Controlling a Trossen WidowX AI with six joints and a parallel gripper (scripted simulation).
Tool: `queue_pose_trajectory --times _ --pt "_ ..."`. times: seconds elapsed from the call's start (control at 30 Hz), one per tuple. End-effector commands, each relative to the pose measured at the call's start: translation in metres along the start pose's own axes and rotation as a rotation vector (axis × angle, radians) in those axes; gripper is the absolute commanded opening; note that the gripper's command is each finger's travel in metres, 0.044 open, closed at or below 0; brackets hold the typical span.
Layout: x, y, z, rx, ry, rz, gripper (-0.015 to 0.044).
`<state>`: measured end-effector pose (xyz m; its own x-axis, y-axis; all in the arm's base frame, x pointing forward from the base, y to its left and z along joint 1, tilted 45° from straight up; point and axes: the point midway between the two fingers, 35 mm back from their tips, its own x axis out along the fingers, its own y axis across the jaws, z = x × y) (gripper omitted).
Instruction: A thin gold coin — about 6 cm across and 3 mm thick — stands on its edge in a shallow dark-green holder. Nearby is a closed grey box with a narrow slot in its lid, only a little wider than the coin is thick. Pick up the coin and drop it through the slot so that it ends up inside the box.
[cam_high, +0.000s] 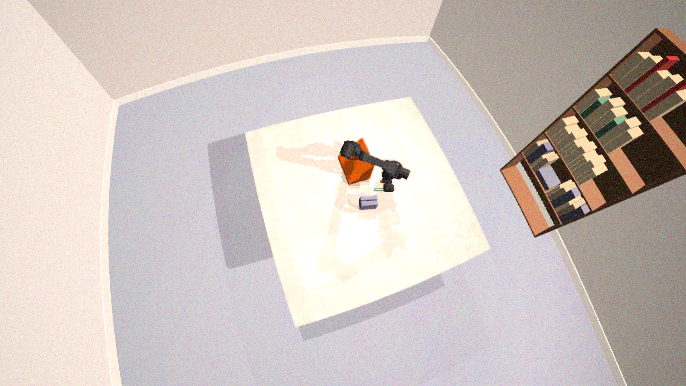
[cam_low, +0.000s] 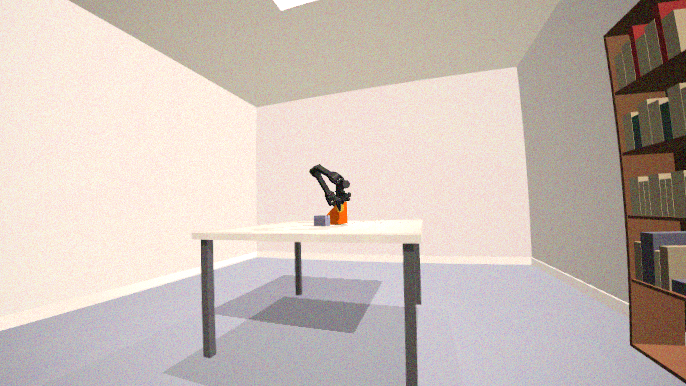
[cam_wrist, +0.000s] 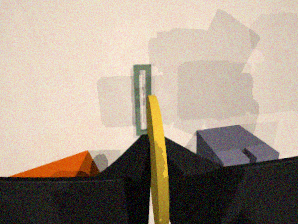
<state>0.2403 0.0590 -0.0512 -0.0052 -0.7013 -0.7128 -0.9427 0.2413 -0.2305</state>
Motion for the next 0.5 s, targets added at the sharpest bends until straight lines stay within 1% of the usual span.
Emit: queue_pose_trajectory --times 0.0,0.47 --pt "-0.002 -0.003 0.002 -0.047 -0.002 0.005 0.0000" --pt "-0.004 -0.022 -0.009 -0.066 -0.009 0.006 0.0000"
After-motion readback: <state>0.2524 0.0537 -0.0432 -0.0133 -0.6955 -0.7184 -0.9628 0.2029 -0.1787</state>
